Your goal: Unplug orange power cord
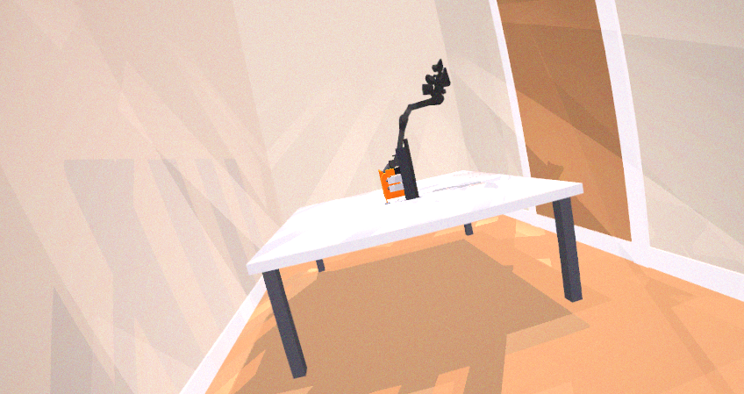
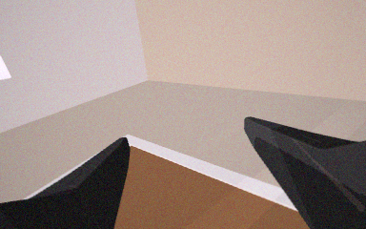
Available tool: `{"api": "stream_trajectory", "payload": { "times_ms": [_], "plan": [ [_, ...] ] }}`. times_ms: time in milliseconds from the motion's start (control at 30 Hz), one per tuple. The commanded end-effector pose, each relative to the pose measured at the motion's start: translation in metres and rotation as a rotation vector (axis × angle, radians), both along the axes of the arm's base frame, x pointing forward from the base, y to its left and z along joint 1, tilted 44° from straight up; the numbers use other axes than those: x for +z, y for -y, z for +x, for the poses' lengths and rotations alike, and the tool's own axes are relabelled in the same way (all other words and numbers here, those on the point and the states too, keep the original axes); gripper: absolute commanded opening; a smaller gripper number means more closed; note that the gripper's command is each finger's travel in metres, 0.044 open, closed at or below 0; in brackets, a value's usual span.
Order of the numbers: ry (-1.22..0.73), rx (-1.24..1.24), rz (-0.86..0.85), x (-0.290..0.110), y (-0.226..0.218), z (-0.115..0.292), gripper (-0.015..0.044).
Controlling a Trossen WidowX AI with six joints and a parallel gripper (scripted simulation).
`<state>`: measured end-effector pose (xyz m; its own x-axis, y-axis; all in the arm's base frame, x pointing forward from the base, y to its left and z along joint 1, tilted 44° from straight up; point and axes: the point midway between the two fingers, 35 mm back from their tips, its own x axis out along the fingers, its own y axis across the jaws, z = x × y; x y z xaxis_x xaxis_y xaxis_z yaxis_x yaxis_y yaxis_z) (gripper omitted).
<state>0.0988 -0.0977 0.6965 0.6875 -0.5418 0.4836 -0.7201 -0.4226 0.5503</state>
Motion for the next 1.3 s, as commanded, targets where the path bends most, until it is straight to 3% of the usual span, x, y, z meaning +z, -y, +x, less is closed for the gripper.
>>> {"api": "stream_trajectory", "payload": {
  "times_ms": [0, 267, 667, 1000, 1267],
  "plan": [
    [0.001, -0.002, -0.003, 0.000, -0.001, 0.000, 0.0374],
    [0.039, -0.153, -0.203, 0.019, -0.047, 0.002, 0.0164],
    [0.020, -0.353, -0.554, 0.029, -0.118, 0.037, 0.0160],
    [-0.094, -0.469, -0.891, 0.015, -0.167, 0.099, 0.0160],
    [-0.217, -0.466, -1.147, -0.024, -0.193, 0.173, 0.0160]
  ]
}}
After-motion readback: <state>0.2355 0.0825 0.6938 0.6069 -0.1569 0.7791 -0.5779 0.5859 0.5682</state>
